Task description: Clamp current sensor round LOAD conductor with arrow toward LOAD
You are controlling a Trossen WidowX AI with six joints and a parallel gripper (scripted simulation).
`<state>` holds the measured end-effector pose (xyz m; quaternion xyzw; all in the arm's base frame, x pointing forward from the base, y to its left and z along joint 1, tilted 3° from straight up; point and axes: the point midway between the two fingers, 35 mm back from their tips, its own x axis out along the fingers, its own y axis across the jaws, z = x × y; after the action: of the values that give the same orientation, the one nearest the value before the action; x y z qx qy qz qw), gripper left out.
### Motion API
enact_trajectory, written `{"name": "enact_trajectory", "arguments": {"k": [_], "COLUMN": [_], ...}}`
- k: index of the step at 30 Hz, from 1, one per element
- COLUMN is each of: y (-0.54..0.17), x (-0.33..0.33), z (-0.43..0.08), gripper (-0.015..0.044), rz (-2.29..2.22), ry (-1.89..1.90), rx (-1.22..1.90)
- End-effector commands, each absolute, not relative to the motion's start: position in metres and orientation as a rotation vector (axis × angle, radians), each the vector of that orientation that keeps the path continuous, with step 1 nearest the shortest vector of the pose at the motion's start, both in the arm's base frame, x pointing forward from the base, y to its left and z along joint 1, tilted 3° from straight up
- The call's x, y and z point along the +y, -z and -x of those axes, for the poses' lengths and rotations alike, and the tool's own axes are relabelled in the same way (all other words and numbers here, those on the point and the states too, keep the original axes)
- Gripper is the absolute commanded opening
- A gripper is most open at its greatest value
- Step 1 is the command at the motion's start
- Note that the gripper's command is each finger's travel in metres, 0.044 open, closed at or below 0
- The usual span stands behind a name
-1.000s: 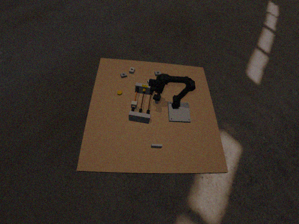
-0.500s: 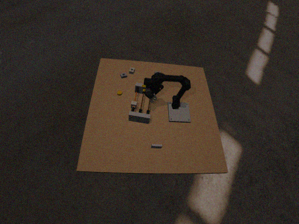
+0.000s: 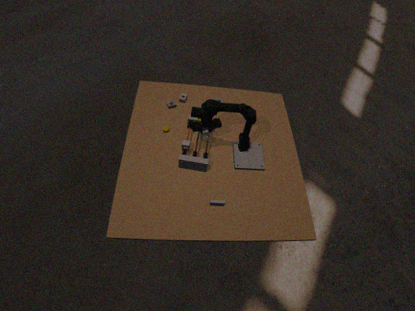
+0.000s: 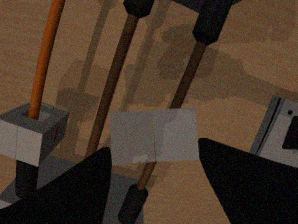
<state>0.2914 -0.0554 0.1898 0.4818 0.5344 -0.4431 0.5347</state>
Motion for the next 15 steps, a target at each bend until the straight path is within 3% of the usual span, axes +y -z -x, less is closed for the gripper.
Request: {"name": "enact_trajectory", "arguments": {"k": [1,15], "y": [-0.189,-0.180], "x": [-0.060,-0.068], "z": [-0.304,-0.331], "gripper": [0.0000,0.0000], "rz": [-1.242,-1.463], "ry": [1.145,1.360], "rx": [1.213,1.066]}}
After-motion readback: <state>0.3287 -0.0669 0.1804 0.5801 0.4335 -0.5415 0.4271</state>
